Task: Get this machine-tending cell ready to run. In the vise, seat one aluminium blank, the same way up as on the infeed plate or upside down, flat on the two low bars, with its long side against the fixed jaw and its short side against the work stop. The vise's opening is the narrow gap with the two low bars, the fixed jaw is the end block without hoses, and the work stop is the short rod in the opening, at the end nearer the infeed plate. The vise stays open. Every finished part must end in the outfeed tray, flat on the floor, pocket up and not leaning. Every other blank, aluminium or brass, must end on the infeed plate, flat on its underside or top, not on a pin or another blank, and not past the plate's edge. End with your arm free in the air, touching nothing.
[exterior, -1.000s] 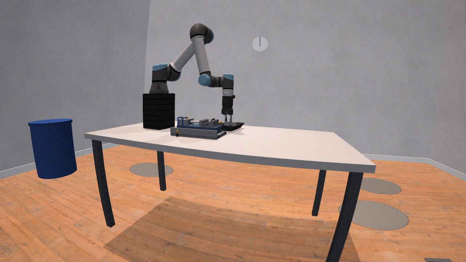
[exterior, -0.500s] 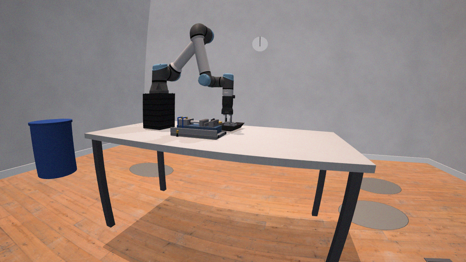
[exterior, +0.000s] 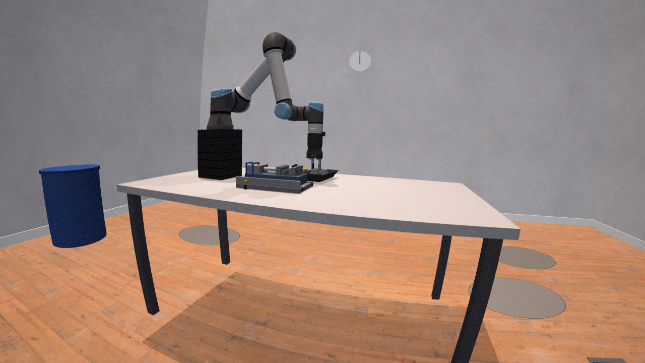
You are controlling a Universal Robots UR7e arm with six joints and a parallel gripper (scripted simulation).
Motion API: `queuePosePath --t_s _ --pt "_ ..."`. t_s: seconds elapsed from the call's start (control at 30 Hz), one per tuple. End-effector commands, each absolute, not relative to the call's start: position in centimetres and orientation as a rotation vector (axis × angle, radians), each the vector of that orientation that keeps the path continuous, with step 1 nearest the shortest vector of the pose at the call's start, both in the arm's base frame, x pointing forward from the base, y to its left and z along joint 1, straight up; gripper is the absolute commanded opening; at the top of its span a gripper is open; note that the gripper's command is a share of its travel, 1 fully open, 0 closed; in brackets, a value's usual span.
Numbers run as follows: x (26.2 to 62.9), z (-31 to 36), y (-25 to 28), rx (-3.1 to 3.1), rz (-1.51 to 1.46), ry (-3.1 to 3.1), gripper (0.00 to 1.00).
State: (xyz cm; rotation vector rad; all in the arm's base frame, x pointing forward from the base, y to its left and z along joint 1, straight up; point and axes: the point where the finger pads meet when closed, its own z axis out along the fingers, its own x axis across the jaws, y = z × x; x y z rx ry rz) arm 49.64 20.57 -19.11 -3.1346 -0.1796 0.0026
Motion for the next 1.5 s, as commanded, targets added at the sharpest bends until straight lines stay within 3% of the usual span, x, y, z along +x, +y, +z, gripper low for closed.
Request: queuePosePath --t_s 0.0,1.47 --pt "49.9 -19.0 20.5 -3.135 -0.005 -0.179 0.0" --pt "50.0 -20.4 20.5 -3.135 -0.004 -0.179 0.0"
